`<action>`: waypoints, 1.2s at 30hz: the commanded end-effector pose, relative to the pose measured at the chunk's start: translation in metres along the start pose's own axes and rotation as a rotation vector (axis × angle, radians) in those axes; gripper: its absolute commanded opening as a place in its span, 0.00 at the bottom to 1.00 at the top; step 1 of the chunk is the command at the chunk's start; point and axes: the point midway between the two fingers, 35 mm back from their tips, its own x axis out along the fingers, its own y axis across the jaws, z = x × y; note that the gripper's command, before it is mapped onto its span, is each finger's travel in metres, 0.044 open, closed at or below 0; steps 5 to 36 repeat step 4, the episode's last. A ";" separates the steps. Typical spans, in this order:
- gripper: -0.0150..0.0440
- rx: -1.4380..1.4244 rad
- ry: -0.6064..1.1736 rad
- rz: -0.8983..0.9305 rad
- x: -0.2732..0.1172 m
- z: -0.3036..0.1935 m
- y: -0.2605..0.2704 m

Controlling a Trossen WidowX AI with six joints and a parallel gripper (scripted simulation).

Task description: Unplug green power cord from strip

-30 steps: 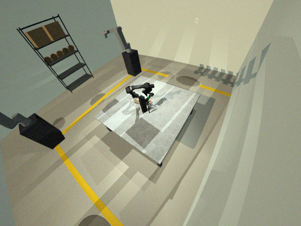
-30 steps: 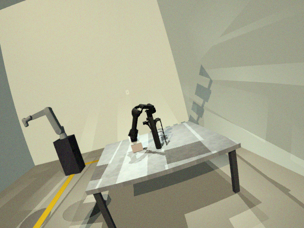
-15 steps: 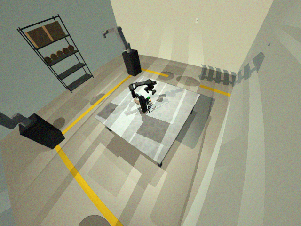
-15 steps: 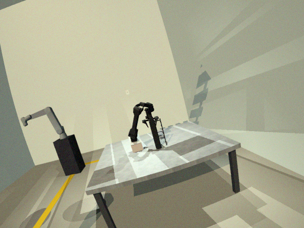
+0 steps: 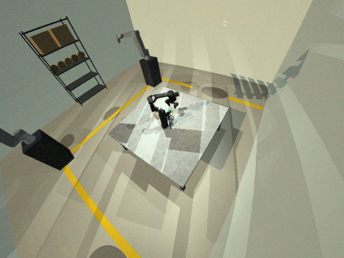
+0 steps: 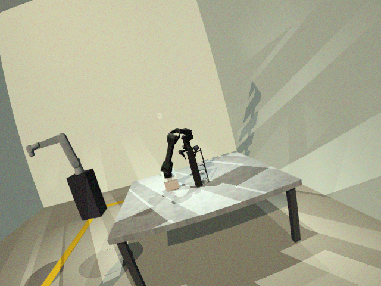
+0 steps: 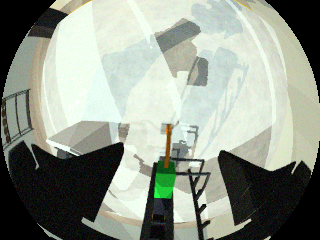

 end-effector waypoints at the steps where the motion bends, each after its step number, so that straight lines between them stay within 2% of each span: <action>1: 1.00 0.003 0.000 0.003 0.000 0.000 0.000; 36: 1.00 0.003 0.000 0.003 0.000 0.000 0.000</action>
